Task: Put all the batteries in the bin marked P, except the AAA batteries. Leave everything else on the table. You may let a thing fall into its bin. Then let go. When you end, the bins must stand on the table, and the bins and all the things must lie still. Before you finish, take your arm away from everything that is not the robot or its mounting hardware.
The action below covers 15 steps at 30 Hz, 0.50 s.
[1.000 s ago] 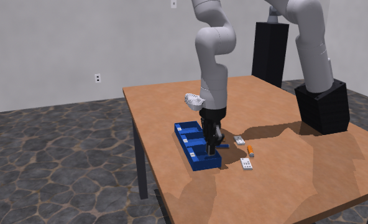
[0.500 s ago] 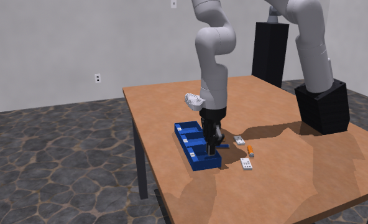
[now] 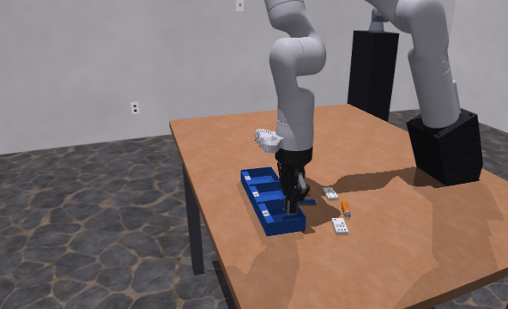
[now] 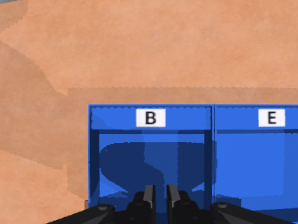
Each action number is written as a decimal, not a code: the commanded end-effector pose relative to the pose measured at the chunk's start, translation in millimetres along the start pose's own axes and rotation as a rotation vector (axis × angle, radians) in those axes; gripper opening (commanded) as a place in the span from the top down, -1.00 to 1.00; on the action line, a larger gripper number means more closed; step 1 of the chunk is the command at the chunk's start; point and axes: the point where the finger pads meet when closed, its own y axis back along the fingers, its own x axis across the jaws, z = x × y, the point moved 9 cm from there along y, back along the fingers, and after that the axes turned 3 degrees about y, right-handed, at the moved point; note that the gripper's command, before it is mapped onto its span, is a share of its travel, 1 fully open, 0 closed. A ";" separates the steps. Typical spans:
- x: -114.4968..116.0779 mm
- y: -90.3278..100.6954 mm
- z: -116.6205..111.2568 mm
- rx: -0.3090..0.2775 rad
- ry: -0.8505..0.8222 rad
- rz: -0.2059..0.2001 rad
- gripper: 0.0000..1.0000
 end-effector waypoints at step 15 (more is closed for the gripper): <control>-0.1 7.1 -0.3 0.001 0.000 0.000 0.82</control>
